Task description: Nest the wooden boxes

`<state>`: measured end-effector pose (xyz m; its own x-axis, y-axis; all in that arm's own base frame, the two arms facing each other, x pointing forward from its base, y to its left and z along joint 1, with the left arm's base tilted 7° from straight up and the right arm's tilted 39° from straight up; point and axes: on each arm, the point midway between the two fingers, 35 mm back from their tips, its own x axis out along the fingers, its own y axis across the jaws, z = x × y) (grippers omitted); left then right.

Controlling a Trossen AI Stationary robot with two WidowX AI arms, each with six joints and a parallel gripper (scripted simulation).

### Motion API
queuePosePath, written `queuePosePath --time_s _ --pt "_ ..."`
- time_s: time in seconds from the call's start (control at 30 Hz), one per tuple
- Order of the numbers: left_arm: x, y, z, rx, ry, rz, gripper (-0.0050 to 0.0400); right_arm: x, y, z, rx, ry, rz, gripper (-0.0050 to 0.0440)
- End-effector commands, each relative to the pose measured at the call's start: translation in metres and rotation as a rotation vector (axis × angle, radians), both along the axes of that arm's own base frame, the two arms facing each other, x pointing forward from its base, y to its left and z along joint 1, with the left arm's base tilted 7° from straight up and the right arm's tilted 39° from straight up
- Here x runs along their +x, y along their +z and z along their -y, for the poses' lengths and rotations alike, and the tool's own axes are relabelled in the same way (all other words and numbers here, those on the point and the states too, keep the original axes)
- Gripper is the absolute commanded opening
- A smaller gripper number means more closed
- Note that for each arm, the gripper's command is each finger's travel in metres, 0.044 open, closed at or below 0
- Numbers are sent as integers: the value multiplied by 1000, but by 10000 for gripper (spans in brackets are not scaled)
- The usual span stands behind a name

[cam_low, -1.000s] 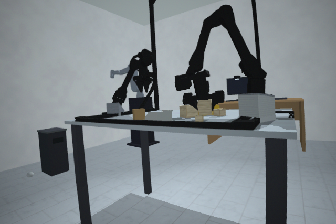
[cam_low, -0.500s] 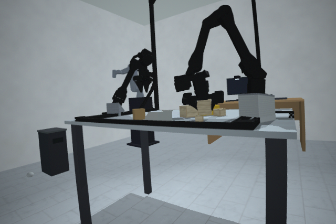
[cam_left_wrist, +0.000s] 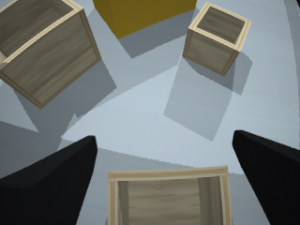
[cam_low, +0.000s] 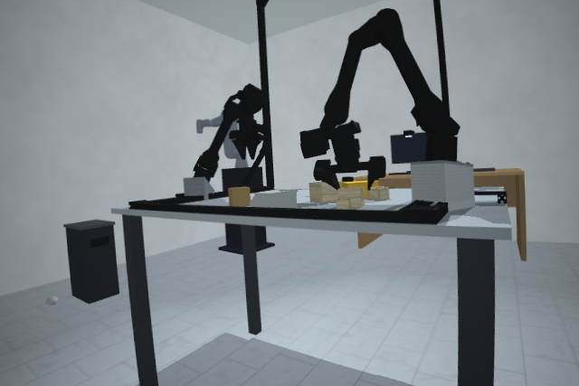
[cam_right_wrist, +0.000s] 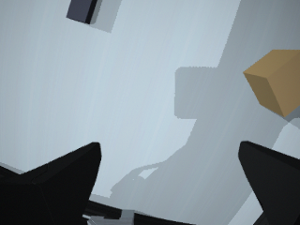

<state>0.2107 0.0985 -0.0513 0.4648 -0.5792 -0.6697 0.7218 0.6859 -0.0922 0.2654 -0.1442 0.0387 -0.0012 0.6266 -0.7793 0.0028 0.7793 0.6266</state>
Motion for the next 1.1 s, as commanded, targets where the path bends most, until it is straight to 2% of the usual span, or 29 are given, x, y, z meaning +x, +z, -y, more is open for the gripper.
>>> queuePosePath --time_s 0.0,0.17,0.23,0.3,0.4,0.47,0.5,1.07 --pt "1 1 0 -3 0 6 400 0 0 0 1 1 3 400" --pt "1 1 0 -3 0 6 400 0 0 0 1 1 3 400" --pt "-1 2 0 29 -17 -45 400 0 0 0 1 1 3 400" --pt "-4 7 -3 132 -56 -181 400 0 0 0 1 1 3 400" --pt "-11 23 -13 343 -83 -382 400 0 0 0 1 1 3 400" --pt "-15 38 -20 478 -75 -473 400 0 0 0 1 1 3 400" --pt "-16 43 -22 519 -70 -496 400 0 0 0 1 1 3 400" --pt "-21 45 -23 535 -68 -505 400 0 0 0 1 1 3 400"
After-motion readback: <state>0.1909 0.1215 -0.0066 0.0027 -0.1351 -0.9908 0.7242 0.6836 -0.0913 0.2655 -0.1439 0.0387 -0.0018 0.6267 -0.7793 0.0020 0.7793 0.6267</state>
